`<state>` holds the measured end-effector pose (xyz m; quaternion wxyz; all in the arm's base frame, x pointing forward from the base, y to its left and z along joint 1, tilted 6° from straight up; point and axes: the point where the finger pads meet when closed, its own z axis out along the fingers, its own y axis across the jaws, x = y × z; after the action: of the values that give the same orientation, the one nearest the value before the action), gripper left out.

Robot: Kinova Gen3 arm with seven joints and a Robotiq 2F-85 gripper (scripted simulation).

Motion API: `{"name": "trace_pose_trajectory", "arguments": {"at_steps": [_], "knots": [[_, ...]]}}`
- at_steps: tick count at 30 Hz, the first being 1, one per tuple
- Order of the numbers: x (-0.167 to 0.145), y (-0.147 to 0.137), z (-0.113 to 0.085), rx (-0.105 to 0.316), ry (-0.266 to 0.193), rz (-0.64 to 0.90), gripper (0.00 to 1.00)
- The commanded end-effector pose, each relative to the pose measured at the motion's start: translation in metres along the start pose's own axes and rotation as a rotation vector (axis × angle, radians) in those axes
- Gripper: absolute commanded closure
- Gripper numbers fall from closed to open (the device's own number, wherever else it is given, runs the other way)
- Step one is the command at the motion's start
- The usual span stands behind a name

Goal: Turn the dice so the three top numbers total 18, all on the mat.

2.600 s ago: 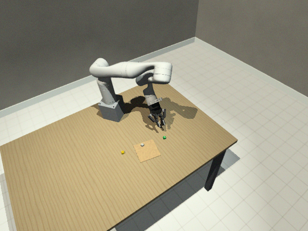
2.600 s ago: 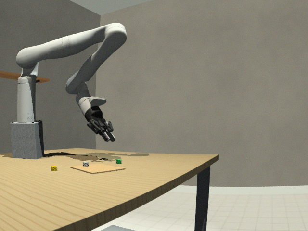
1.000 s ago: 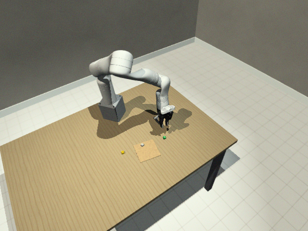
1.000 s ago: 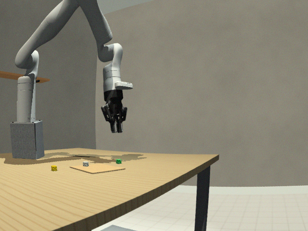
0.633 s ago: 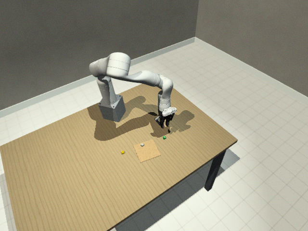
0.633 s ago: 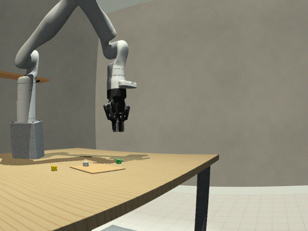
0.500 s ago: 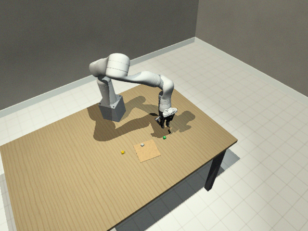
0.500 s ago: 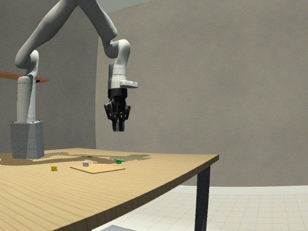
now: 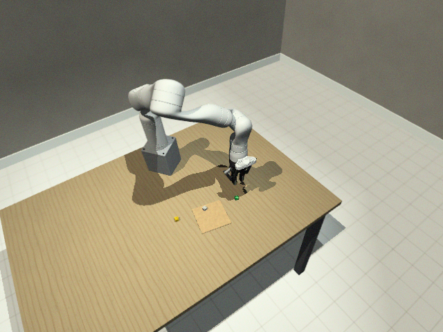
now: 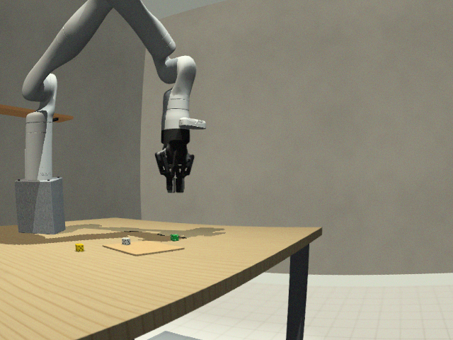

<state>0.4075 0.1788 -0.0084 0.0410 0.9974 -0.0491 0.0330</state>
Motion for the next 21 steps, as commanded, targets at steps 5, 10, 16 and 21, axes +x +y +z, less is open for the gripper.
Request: {"name": "trace_pose_trajectory", "arguments": {"at_steps": [5, 10, 16, 21], "knots": [[0.0012, 0.0, -0.0006, 0.002, -0.001, 0.003, 0.69], [0.0012, 0.0, -0.0006, 0.002, -0.001, 0.003, 0.0], [0.0012, 0.0, -0.0006, 0.002, -0.001, 0.003, 0.0], [0.0008, -0.0001, 0.0038, 0.002, -0.001, 0.024, 0.0]]}}
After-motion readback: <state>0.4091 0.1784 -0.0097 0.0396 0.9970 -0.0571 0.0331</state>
